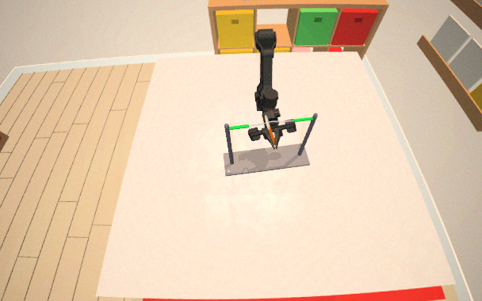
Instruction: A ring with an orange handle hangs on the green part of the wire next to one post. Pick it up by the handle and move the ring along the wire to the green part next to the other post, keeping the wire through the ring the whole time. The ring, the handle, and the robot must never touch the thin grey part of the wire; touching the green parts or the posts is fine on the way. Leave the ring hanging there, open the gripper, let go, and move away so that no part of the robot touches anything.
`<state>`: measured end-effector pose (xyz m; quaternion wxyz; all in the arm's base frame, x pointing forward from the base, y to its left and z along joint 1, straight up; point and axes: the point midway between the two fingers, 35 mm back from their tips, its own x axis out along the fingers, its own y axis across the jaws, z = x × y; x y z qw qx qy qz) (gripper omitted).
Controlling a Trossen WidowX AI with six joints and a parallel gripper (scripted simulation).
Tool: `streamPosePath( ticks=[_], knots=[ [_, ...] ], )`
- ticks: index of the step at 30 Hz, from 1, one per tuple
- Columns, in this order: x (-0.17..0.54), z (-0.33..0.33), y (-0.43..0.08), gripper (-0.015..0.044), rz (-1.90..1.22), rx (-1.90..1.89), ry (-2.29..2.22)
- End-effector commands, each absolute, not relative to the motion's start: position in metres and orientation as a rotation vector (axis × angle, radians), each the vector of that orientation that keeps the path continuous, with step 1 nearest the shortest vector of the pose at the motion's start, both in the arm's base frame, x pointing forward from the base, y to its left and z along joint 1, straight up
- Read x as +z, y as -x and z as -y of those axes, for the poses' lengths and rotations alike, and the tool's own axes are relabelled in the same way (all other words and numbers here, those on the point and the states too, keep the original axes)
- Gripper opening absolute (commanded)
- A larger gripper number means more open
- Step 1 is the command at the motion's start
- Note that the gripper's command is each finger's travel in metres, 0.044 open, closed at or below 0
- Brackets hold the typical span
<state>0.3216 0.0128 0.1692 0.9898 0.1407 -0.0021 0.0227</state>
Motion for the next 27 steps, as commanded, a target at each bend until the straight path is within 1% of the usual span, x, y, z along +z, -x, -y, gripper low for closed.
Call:
streamPosePath(
  ticks=[1,10,27],
  knots=[
    [0.17,-0.011,-0.322,-0.015,0.009,0.06,-0.234],
    [0.169,-0.004,-0.319,-0.015,-0.02,0.087,-0.121],
    [0.174,0.025,-0.296,-0.015,-0.219,0.14,0.229]
  ],
)
